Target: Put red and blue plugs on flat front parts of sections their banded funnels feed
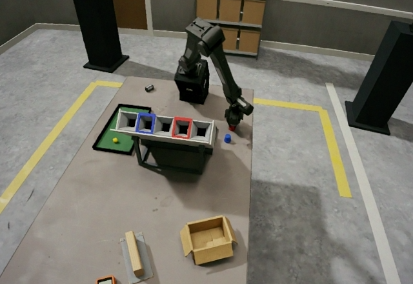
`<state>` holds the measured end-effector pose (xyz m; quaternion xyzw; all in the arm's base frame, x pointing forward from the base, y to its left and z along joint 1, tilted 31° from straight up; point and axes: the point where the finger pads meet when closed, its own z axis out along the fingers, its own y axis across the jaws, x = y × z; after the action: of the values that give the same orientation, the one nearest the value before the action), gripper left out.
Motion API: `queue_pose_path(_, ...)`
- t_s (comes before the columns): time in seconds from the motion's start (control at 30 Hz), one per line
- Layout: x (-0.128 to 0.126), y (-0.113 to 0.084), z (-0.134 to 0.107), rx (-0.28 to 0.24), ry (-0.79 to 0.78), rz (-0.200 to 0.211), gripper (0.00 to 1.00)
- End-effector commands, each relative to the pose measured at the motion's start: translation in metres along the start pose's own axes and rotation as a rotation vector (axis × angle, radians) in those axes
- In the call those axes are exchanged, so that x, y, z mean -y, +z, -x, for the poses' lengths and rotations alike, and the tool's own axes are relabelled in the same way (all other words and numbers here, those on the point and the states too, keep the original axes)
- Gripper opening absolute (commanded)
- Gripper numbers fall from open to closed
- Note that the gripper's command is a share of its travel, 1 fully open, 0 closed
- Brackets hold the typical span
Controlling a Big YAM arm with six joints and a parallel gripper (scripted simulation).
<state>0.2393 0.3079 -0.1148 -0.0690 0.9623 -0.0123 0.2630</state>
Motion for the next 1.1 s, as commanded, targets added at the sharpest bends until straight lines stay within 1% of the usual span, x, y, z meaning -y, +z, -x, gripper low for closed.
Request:
queue_pose_path(0.0, 0.0, 0.006, 0.002, -0.001, 0.004, -0.003, 0.0)
queue_pose_path(0.4, 0.0, 0.005, 0.002, -0.001, 0.004, -0.003, 0.0)
queue_pose_path(0.5, -0.003, -0.005, 0.005, 0.004, 0.007, 0.008, 0.0)
queue_pose_path(0.57, -0.006, -0.01, 0.002, 0.006, 0.004, 0.014, 0.0)
queue_pose_path(0.8, -0.004, -0.022, -0.001, 0.005, -0.001, 0.011, 0.0)
queue_pose_path(0.87, -0.004, -0.022, -0.001, 0.005, -0.001, 0.011, 0.0)
queue_pose_path(0.9, -0.008, -0.024, 0.003, 0.01, 0.003, 0.018, 0.0)
queue_pose_path(1.07, -0.003, -0.032, -0.001, 0.004, -0.001, 0.01, 0.0)
